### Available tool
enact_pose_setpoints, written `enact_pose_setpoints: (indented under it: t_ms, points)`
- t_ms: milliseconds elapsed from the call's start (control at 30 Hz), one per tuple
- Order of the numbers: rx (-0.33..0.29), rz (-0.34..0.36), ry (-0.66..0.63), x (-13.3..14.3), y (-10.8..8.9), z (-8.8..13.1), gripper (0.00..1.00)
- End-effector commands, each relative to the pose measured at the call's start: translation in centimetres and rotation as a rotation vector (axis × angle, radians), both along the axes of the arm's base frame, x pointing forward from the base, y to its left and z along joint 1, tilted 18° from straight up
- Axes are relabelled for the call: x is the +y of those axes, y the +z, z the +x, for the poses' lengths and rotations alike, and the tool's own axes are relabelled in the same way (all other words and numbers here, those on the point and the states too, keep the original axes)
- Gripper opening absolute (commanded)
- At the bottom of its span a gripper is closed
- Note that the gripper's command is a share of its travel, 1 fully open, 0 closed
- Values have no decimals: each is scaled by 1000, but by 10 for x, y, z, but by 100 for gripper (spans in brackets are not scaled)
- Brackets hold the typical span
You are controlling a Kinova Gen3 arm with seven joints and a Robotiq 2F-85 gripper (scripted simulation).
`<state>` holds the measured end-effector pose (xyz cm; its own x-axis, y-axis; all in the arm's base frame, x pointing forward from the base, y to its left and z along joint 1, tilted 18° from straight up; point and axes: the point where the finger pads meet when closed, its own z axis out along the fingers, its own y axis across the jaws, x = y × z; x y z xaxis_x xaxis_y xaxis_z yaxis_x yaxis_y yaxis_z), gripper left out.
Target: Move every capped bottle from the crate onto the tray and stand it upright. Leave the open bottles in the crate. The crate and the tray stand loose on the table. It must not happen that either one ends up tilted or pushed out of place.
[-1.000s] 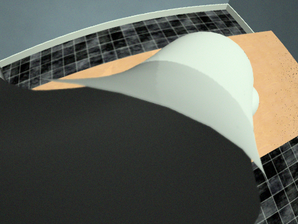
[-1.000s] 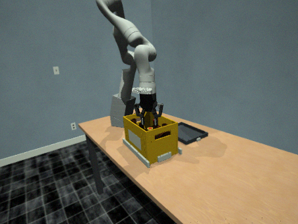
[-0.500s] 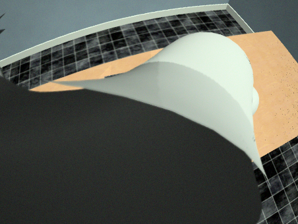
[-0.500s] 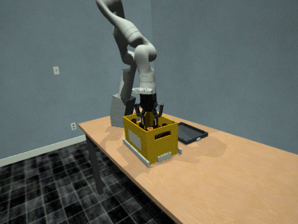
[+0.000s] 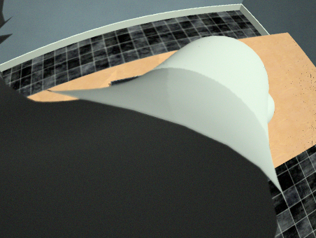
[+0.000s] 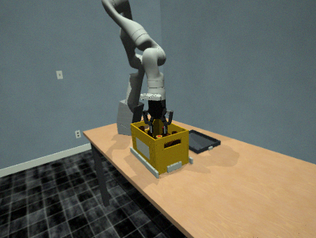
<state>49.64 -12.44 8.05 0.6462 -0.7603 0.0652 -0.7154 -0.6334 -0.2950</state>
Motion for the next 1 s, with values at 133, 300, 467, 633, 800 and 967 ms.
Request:
enact_pose_setpoints:
  t_ms: [133, 300, 467, 633, 800, 967]
  points:
    - [1, 1, 1, 1, -8, 2, 60]
    - [1, 1, 1, 2, -15, 4, 60]
    - [-1, -2, -2, 0, -17, 5, 60]
    - [-1, -1, -1, 2, -23, 7, 60]
    - [0, 0, 0, 4, -29, 8, 60]
    - [0, 1, 1, 6, -33, 9, 60]
